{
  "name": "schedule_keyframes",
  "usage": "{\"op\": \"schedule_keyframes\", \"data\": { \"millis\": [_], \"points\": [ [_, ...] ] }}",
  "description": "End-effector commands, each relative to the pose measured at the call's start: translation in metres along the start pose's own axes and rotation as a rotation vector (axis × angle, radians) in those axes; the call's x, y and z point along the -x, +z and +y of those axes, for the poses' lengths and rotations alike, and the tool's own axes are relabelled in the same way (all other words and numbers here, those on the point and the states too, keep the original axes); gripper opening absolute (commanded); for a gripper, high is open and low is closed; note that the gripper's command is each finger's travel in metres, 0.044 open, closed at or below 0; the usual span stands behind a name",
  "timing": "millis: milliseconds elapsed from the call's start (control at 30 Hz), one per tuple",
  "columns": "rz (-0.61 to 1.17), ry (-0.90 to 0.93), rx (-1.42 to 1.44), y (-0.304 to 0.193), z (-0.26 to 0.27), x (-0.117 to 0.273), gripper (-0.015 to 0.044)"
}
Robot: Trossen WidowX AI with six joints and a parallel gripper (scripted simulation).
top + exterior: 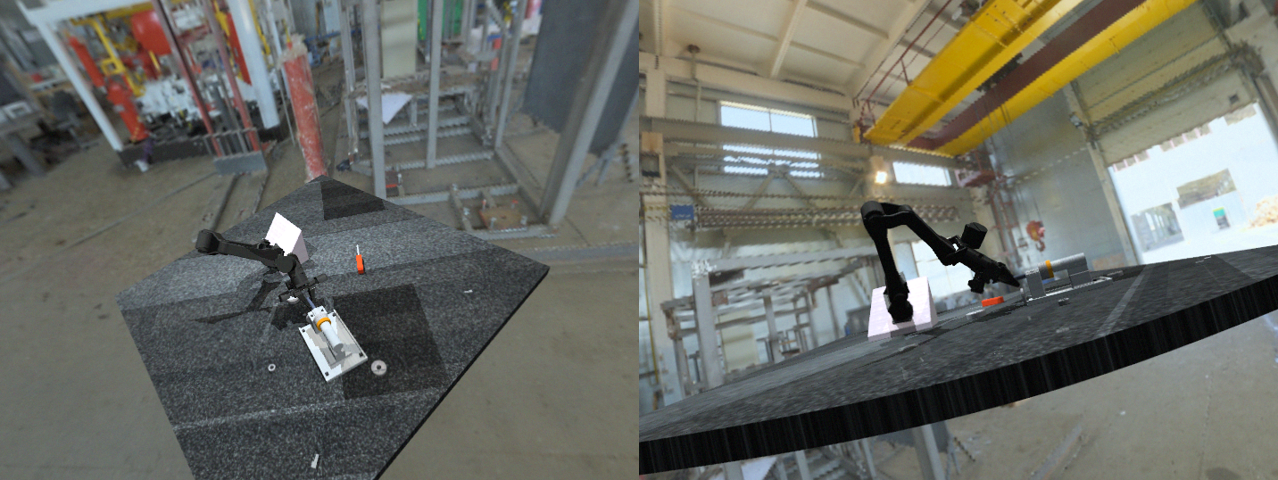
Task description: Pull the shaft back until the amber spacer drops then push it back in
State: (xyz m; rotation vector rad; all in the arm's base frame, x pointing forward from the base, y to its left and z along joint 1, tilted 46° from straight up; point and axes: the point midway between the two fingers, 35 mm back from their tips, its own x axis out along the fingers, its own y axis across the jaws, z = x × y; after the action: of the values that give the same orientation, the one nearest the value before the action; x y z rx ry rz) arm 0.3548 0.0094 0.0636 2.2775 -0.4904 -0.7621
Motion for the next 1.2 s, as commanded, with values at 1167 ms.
{"op": "schedule_keyframes", "data": {
  "millis": [1167],
  "points": [
    [0.000, 0.001, -0.003, 0.0037, 0.0005, 0.0037, 0.0000]
  ]
}}
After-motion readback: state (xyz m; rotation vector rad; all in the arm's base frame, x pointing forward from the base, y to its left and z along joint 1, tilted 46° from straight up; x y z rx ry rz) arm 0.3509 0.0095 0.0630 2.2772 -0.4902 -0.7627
